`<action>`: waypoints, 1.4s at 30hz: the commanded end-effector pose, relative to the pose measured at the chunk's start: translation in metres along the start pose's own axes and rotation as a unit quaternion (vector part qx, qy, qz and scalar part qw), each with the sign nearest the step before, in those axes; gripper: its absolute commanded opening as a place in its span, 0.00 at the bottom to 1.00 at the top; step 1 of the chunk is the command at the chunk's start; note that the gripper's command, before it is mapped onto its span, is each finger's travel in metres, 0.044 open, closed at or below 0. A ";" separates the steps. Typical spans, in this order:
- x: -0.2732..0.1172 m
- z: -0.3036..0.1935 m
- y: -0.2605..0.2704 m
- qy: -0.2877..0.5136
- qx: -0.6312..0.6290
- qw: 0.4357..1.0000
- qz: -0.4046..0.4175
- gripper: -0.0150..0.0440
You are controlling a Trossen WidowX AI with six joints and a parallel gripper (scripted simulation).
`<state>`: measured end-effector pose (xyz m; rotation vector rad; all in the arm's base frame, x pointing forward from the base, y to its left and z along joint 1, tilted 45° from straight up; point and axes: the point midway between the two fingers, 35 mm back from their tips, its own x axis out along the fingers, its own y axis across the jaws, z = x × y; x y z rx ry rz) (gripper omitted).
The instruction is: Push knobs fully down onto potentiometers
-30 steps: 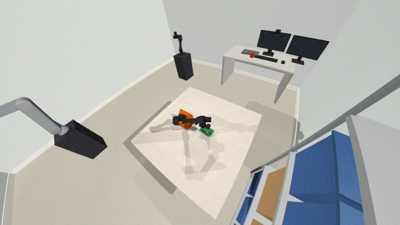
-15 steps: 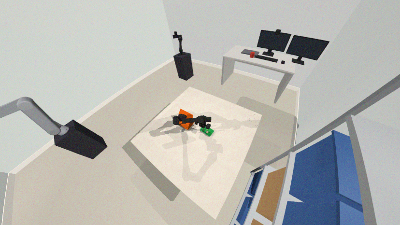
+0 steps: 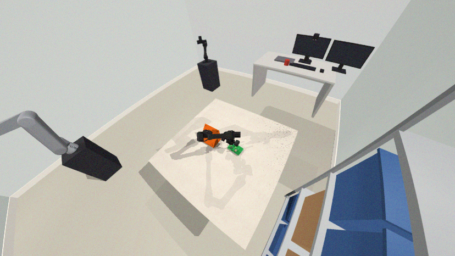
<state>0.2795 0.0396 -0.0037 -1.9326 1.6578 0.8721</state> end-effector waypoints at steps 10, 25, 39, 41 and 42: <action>-0.005 -0.001 -0.012 -0.006 0.037 0.999 -0.024 0.39; -0.022 -0.004 -0.034 -0.003 -0.128 0.991 -0.034 0.25; -0.037 -0.008 -0.047 0.001 -0.360 0.933 -0.020 0.25; -0.040 -0.008 -0.049 0.002 -0.392 0.920 -0.018 0.25; -0.041 -0.009 -0.050 0.002 -0.407 0.913 -0.017 0.25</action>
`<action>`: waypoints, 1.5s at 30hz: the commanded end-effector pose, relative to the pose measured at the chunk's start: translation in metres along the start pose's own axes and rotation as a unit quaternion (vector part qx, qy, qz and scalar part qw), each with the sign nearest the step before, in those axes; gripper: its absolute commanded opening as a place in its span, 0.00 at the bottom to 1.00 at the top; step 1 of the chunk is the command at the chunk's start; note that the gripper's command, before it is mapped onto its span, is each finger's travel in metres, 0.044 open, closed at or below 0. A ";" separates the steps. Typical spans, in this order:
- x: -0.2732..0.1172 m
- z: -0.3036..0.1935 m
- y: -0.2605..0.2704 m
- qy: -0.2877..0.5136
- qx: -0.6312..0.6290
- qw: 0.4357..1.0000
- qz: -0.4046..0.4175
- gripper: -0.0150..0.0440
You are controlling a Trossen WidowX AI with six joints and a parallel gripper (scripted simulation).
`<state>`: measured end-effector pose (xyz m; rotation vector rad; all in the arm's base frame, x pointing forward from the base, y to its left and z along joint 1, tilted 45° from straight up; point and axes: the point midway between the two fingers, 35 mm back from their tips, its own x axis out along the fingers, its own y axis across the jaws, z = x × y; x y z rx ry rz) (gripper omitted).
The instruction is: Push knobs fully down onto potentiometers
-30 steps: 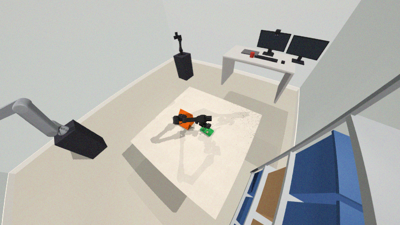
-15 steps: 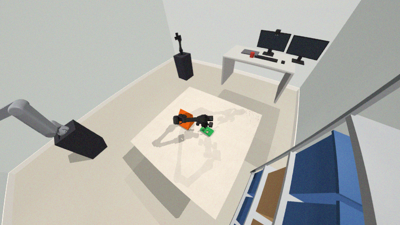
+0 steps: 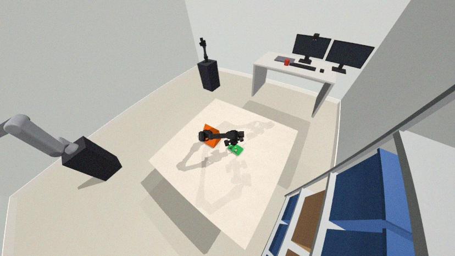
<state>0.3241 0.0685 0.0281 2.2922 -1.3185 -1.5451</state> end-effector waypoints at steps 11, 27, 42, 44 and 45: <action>-0.013 -0.009 -0.008 -0.013 -0.236 0.972 0.011 0.25; 0.002 -0.012 -0.009 -0.017 -0.309 0.951 0.013 0.25; 0.017 -0.012 -0.008 -0.016 -0.309 0.951 0.013 0.25; 0.021 -0.012 -0.008 -0.016 -0.309 0.951 0.013 0.25; 0.022 -0.012 -0.008 -0.016 -0.309 0.951 0.013 0.25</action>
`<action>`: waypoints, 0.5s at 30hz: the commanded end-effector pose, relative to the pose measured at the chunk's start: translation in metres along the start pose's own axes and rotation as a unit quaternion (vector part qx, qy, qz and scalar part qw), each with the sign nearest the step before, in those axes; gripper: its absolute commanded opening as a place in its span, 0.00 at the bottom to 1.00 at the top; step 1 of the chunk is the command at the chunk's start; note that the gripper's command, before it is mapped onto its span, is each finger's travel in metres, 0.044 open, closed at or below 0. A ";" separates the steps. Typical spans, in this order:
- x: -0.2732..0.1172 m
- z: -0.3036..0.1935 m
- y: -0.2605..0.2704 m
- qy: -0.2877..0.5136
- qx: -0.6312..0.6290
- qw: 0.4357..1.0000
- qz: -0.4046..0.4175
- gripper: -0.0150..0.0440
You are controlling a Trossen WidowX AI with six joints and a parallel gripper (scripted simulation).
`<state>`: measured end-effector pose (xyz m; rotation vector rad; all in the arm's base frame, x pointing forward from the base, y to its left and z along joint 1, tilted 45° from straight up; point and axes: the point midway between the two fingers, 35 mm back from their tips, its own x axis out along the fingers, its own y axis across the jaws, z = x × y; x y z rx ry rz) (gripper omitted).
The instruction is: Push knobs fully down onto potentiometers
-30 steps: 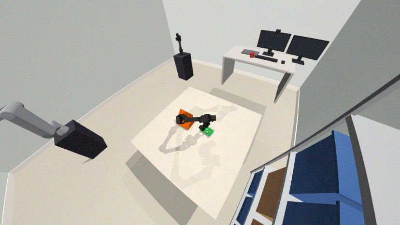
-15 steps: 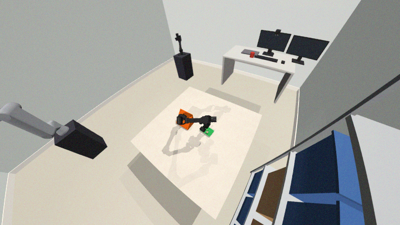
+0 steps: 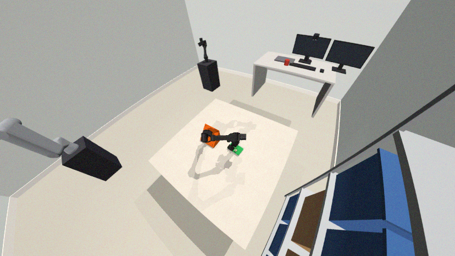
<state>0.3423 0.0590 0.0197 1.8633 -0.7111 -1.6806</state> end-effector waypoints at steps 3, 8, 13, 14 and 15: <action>0.008 0.002 0.000 -0.003 -0.004 1.000 0.004 0.25; 0.008 0.002 0.000 -0.003 -0.004 1.000 0.004 0.25; 0.007 0.002 0.000 -0.003 -0.004 1.000 0.004 0.25; 0.008 0.002 0.000 -0.003 -0.004 1.000 0.004 0.25; 0.008 0.002 0.000 -0.003 -0.004 1.000 0.004 0.25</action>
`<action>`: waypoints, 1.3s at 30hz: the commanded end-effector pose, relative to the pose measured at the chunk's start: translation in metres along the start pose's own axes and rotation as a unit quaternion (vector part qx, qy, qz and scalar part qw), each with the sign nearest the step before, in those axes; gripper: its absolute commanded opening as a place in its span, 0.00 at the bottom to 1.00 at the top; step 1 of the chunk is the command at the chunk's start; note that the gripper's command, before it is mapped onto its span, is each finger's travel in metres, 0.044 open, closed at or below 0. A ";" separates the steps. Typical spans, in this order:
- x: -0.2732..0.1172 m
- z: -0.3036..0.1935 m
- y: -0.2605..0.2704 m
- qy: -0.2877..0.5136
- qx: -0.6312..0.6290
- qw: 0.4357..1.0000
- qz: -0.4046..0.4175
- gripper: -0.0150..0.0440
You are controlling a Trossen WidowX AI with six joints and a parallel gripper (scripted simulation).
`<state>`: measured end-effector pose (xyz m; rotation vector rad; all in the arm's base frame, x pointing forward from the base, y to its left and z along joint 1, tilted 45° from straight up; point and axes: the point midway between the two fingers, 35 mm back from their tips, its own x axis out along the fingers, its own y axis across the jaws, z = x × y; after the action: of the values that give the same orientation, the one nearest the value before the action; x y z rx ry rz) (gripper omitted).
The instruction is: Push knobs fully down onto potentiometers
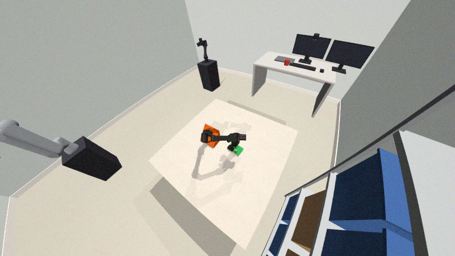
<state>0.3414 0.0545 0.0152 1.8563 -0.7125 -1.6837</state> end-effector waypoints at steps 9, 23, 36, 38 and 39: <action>0.004 0.001 0.000 -0.001 -0.003 1.000 0.002 0.25; 0.008 0.001 0.000 -0.001 -0.003 1.000 0.003 0.25; 0.006 0.001 0.000 -0.001 -0.003 1.000 0.003 0.25; 0.006 0.001 0.000 -0.001 -0.003 1.000 0.003 0.25; 0.006 0.001 0.000 -0.001 -0.003 1.000 0.003 0.25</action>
<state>0.3414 0.0503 0.0110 1.8525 -0.7108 -1.6826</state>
